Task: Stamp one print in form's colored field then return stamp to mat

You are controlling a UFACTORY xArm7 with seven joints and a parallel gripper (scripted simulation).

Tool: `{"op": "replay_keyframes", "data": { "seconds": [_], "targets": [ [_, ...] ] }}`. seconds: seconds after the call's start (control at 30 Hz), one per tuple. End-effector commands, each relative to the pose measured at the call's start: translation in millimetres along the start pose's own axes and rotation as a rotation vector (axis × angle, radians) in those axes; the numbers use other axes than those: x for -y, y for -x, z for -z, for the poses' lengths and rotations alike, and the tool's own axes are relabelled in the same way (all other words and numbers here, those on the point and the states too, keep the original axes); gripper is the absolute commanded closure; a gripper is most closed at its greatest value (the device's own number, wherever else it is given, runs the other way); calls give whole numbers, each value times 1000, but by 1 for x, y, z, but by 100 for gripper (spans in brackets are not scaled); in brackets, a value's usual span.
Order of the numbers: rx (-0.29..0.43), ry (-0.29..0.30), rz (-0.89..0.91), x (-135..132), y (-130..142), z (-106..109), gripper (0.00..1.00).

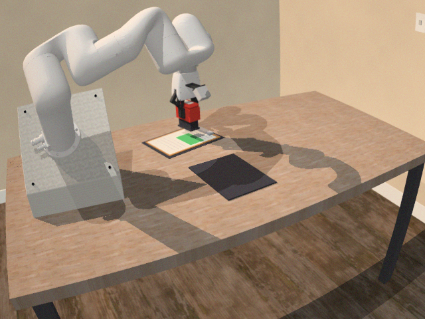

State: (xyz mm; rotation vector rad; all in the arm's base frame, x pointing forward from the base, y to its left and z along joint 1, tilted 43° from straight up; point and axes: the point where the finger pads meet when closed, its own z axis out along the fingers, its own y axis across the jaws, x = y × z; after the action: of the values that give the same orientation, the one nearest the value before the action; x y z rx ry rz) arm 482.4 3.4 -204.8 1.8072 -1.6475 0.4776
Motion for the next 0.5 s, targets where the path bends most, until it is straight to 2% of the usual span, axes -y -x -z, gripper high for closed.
{"op": "replay_keyframes", "data": {
  "seconds": [0.0,0.27,0.47],
  "targets": [
    [1,-3,-1,4,3,2,72],
    [1,-3,-1,3,2,2,72],
    [1,-3,-1,-11,-17,6,72]
  ]
}}
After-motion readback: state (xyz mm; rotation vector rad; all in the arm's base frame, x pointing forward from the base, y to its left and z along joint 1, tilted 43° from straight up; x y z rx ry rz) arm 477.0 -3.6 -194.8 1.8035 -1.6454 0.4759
